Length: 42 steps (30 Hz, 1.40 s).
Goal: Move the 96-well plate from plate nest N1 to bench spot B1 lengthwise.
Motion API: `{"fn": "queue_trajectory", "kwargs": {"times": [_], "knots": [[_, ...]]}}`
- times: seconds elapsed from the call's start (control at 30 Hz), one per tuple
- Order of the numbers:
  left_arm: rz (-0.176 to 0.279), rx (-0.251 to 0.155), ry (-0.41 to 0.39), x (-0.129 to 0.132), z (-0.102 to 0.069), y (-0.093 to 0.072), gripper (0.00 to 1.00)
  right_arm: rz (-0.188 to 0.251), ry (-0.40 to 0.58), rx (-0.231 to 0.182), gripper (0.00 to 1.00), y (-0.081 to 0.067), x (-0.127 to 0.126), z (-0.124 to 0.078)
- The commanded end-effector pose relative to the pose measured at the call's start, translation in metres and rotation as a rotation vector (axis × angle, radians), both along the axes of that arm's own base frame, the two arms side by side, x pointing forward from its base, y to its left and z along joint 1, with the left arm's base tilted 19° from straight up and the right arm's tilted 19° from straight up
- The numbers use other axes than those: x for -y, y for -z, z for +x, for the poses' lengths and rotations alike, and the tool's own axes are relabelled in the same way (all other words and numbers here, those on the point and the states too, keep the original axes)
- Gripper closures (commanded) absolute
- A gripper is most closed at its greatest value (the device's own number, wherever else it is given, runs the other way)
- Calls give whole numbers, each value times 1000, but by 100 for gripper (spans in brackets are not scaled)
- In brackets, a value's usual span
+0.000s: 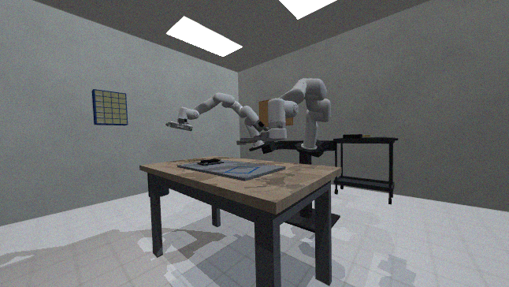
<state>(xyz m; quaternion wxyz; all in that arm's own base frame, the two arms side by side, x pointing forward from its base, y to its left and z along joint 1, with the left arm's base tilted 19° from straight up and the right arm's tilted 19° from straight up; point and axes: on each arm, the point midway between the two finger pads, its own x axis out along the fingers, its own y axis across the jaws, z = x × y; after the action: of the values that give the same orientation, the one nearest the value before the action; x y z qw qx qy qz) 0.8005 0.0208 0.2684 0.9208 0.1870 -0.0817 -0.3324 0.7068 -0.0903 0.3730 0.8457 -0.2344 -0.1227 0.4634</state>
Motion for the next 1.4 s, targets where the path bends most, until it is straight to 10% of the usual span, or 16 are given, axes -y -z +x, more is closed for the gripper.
{"fn": "queue_trajectory", "kwargs": {"times": [0.0,0.73,1.37], "knots": [[1,5,1,0,0,-3,0,-14,-1,-12,0,-2,-1,-5],[1,5,1,0,0,-3,0,-200,25,-263,0,21,5,-96],[1,5,1,0,0,-3,0,-546,175,-610,0,53,53,-268]]}}
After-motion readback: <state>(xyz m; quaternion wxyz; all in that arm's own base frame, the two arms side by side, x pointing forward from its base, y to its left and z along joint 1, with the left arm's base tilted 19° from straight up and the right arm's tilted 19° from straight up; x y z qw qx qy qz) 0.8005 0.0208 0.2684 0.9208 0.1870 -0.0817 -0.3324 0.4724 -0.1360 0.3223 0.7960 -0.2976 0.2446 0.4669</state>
